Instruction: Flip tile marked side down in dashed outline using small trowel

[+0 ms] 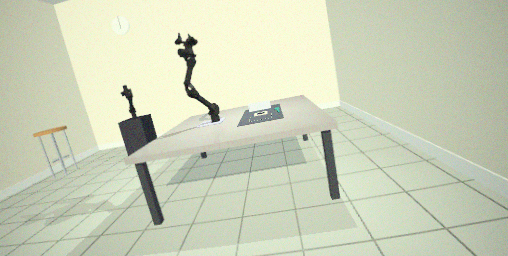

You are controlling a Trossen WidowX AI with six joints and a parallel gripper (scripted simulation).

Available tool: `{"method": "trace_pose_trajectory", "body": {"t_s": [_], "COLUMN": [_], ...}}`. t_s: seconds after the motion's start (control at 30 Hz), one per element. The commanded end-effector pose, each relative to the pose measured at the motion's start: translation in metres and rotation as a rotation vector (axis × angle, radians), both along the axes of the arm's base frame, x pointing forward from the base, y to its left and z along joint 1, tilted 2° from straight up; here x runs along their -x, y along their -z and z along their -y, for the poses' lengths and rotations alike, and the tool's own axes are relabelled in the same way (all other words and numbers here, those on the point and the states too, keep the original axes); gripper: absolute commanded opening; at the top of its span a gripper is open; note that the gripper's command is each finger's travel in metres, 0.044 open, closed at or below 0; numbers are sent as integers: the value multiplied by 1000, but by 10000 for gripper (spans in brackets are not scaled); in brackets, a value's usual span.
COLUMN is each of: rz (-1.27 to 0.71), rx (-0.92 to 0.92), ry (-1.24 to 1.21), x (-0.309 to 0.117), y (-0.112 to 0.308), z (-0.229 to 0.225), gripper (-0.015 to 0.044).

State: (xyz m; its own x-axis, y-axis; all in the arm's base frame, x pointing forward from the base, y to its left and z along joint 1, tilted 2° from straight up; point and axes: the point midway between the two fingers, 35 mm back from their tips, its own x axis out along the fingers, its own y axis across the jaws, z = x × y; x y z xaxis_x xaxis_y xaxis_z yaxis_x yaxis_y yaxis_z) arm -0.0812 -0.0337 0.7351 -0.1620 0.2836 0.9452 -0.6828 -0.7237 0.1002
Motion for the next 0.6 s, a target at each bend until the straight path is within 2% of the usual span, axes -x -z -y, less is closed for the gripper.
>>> {"method": "trace_pose_trajectory", "body": {"t_s": [0.0, 0.33, 0.43, 0.57], "rz": [-1, -22, -56, -77], "rx": [1, 108, 159, 230], "ry": [4, 233, 222, 323], "x": [-1, -42, -54, -80], "y": [0, 2, 8, 14], "z": [-1, -56, -74, -102], "gripper": [374, 111, 100, 100]}}
